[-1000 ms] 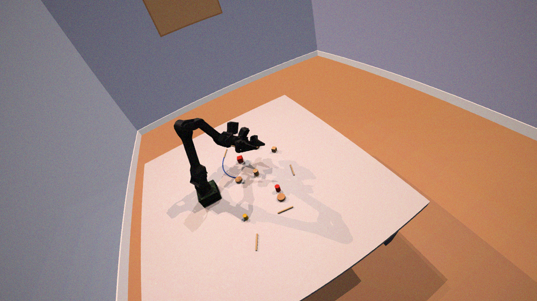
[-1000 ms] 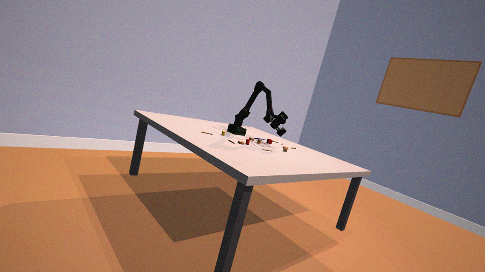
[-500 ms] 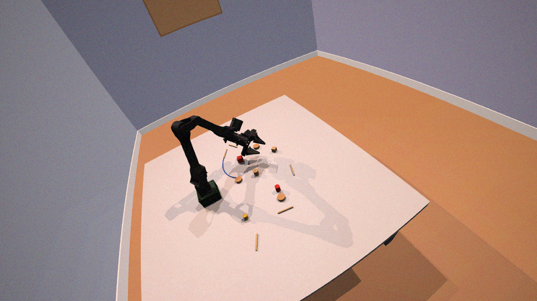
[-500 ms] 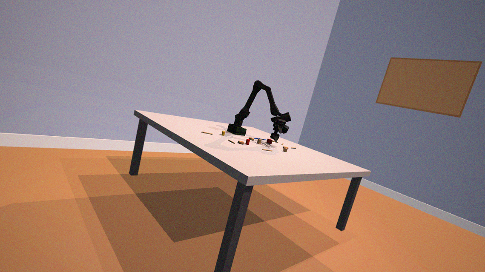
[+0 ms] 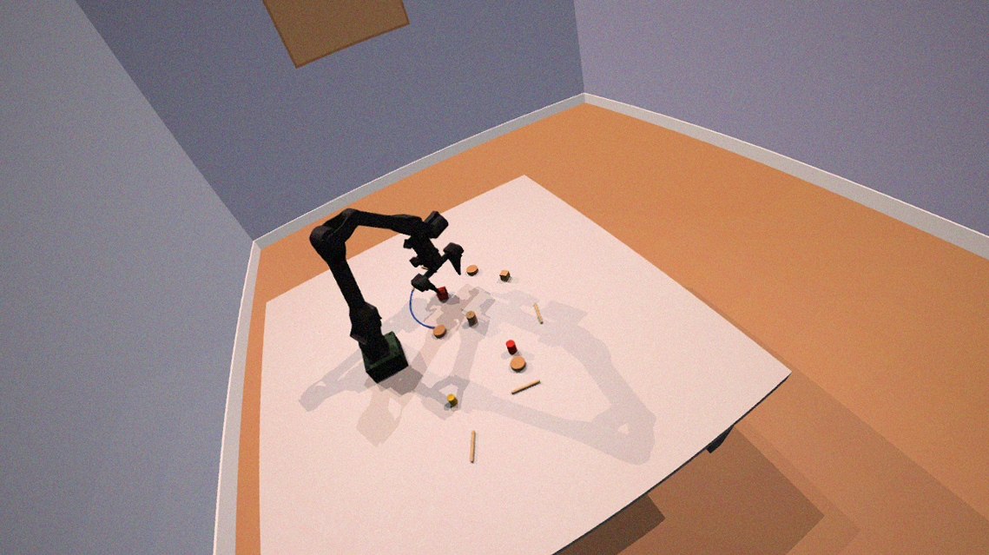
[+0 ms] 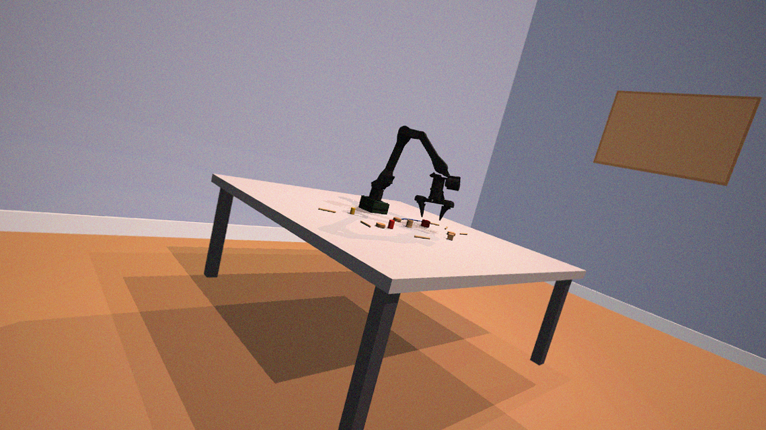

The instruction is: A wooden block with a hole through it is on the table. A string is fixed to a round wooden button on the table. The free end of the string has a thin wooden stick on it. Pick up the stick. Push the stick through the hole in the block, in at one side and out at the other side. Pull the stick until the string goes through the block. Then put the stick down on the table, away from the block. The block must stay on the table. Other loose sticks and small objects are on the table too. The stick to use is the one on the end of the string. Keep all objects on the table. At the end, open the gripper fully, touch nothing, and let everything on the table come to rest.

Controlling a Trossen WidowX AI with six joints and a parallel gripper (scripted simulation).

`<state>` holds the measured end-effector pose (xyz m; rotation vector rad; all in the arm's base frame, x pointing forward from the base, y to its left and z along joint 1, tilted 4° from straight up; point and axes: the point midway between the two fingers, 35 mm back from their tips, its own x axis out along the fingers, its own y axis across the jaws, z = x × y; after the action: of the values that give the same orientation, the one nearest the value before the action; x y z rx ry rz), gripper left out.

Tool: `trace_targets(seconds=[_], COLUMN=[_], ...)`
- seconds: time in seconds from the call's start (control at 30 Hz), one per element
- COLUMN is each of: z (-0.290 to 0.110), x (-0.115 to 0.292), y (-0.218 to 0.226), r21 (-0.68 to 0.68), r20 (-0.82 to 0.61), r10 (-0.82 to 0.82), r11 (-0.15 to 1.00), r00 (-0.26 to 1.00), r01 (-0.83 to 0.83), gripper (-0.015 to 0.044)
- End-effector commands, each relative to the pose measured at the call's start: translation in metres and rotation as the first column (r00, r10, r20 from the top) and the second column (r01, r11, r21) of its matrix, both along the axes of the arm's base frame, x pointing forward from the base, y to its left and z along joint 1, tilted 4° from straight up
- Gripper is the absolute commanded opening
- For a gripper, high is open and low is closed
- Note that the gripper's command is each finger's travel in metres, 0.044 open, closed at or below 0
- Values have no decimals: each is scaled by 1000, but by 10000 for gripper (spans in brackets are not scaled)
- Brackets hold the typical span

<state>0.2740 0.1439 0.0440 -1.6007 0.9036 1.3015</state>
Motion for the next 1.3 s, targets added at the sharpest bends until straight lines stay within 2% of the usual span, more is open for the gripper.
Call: trace_targets(seconds=[0.0, 0.47, 0.7, 0.73, 1.0, 1.27], z=[12, 11, 11, 11, 11, 11], x=[-26, -25, -25, -25, -25, -25], y=[11, 10, 10, 10, 10, 10], r21=[79, 73, 73, 73, 73, 73], r20=[-142, -137, -137, -137, -137, -137], r10=[198, 192, 192, 192, 192, 192], r11=[979, 980, 980, 980, 980, 980], r00=[970, 972, 972, 972, 972, 972], r01=[-189, -183, -183, -183, -183, -184], gripper=[440, 440, 256, 244, 244, 34])
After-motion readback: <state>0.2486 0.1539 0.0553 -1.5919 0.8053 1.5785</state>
